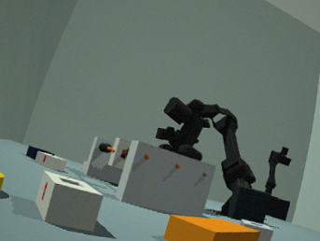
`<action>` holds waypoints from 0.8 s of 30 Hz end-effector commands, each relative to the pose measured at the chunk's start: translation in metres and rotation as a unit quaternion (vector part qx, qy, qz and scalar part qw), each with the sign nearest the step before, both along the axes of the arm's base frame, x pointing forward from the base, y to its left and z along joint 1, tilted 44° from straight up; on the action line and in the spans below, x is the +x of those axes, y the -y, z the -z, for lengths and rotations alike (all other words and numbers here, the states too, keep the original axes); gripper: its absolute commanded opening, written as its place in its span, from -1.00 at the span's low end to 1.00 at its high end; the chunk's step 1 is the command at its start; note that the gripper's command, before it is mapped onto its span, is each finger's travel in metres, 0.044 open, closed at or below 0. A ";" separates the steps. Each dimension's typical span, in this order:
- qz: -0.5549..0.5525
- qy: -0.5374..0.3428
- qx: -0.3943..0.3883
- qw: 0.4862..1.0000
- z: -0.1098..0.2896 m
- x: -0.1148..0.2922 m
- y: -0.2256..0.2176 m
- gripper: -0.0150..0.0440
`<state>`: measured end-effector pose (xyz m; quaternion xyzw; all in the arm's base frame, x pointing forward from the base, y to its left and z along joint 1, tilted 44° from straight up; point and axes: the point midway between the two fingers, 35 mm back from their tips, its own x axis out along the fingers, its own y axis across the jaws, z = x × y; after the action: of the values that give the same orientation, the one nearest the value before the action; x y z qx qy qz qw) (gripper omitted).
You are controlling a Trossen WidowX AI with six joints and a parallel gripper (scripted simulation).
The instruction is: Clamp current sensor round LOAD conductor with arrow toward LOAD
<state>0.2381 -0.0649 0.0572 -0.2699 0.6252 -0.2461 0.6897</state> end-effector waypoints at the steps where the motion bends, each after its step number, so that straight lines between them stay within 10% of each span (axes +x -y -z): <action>1: 0.001 0.001 0.000 1.000 0.000 0.000 0.000 -0.12; 10: -0.001 -0.001 -0.003 1.000 -0.002 0.001 -0.001 -0.49; 24: -0.001 -0.002 -0.002 1.000 -0.008 -0.025 -0.004 -0.49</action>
<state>0.2239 -0.0626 0.0615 -0.2722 0.6288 -0.2455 0.6857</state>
